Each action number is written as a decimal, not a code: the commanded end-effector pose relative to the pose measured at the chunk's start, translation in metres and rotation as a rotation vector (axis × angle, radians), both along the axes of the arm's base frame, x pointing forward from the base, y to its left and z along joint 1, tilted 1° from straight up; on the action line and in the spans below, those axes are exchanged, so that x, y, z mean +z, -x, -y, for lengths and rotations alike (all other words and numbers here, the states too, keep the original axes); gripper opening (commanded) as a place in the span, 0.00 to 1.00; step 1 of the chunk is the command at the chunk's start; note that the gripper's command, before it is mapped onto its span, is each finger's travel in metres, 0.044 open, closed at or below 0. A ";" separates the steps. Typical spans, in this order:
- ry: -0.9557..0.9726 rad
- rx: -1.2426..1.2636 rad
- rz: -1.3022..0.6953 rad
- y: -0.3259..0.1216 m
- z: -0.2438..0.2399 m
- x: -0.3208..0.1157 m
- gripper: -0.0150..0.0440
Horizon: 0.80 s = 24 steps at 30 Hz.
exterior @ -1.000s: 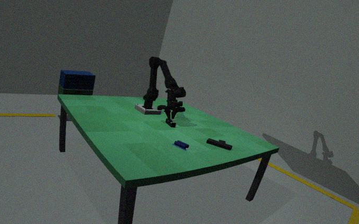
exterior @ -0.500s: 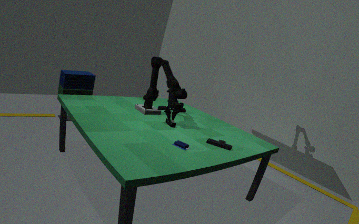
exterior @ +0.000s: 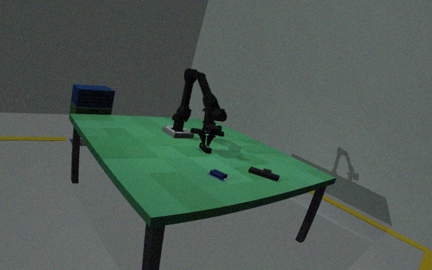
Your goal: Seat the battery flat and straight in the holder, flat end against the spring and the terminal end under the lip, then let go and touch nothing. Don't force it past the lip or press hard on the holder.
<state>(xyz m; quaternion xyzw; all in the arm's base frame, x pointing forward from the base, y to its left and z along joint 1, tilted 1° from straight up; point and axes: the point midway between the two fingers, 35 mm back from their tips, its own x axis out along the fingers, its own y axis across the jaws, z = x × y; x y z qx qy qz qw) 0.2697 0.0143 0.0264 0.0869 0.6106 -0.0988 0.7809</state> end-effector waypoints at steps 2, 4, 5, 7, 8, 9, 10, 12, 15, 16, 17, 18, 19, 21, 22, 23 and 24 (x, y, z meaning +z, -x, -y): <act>-0.009 0.004 -0.043 0.001 0.000 -0.002 0.36; -0.013 0.004 -0.055 0.001 0.000 -0.002 0.36; -0.014 0.004 -0.061 0.000 0.000 -0.003 0.36; -0.017 0.003 -0.073 0.000 0.000 -0.003 0.36; -0.019 0.003 -0.079 0.000 0.000 -0.003 0.36; -0.021 0.002 -0.085 -0.001 0.000 -0.003 0.36; -0.022 0.002 -0.091 -0.001 0.001 -0.003 0.36; -0.026 0.001 -0.103 -0.001 0.001 -0.004 0.36; -0.030 0.000 -0.121 -0.002 0.001 -0.004 0.36; -0.032 0.000 -0.127 -0.002 0.001 -0.004 0.36; -0.034 0.000 -0.133 -0.002 0.001 -0.004 0.36; -0.035 -0.001 -0.139 -0.003 0.001 -0.004 0.36; -0.037 -0.001 -0.145 -0.003 0.001 -0.004 0.36; -0.040 -0.002 -0.157 -0.003 0.001 -0.005 0.36; -0.042 -0.003 -0.163 -0.004 0.001 -0.005 0.36; -0.044 -0.003 -0.169 -0.004 0.002 -0.005 0.36; -0.045 -0.004 -0.175 -0.004 0.002 -0.005 0.36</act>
